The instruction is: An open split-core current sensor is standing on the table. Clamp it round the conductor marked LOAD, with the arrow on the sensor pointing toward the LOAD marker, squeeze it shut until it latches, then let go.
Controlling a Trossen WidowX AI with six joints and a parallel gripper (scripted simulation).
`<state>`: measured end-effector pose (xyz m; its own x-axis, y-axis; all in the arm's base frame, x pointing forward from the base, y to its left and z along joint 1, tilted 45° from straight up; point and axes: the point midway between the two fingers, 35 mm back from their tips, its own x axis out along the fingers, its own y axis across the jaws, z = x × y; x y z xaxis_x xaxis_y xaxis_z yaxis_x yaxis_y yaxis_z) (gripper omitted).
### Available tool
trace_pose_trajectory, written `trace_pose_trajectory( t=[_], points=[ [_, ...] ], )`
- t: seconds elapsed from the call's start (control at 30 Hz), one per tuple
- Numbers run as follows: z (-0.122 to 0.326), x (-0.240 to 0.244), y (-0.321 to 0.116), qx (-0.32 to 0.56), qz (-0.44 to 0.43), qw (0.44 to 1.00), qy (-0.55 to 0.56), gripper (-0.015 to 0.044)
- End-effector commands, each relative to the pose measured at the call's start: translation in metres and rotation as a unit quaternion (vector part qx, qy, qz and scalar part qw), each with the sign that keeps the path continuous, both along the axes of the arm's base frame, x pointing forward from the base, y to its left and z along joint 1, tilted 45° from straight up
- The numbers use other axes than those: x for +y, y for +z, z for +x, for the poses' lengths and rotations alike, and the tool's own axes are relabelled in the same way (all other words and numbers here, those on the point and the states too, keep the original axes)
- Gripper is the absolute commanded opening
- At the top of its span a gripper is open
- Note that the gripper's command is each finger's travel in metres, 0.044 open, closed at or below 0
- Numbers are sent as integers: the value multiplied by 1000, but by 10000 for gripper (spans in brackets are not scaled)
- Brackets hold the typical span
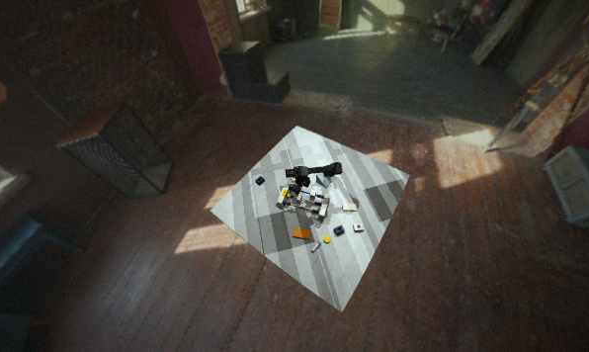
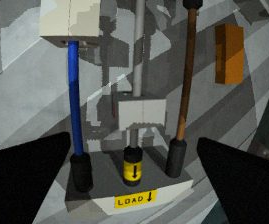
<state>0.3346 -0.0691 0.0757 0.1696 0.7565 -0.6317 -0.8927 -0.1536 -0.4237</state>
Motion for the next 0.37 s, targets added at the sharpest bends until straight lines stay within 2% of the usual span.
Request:
trace_pose_trajectory(
  t=[0.0, 0.33],
  points=[
    [1, 0, 2, -4, 2, 1000, 0, 440],
    [0, 0, 0, 0, 0, 1000, 0, 440]
  ],
)
